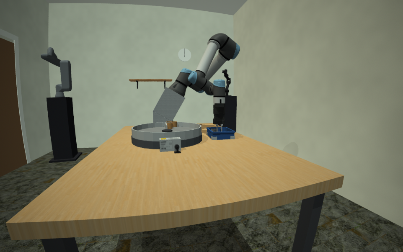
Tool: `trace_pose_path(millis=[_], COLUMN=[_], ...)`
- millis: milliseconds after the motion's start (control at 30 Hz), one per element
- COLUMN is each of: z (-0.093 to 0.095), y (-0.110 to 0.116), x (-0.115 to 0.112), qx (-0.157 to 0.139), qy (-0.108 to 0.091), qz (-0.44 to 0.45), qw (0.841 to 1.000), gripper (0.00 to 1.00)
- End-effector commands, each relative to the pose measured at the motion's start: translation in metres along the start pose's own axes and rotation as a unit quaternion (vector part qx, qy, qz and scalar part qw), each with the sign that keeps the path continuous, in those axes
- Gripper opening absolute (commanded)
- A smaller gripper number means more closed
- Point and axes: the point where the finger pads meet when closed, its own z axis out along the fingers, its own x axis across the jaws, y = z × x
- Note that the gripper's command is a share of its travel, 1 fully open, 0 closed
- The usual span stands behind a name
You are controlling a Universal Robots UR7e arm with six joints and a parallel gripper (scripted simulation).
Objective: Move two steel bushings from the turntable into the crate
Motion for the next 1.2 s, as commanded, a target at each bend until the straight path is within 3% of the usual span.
trace_pose_path(millis=[0, 1167], z=[-0.0005, -0.0061], y=[-0.0005, -0.0004], x=[-0.0003, 0.0002], qx=[0.001, 0.001], qy=[0.000, 0.000], qz=[0.000, 0.000], qw=[1.000, 1.000], gripper=[0.47, 0.47])
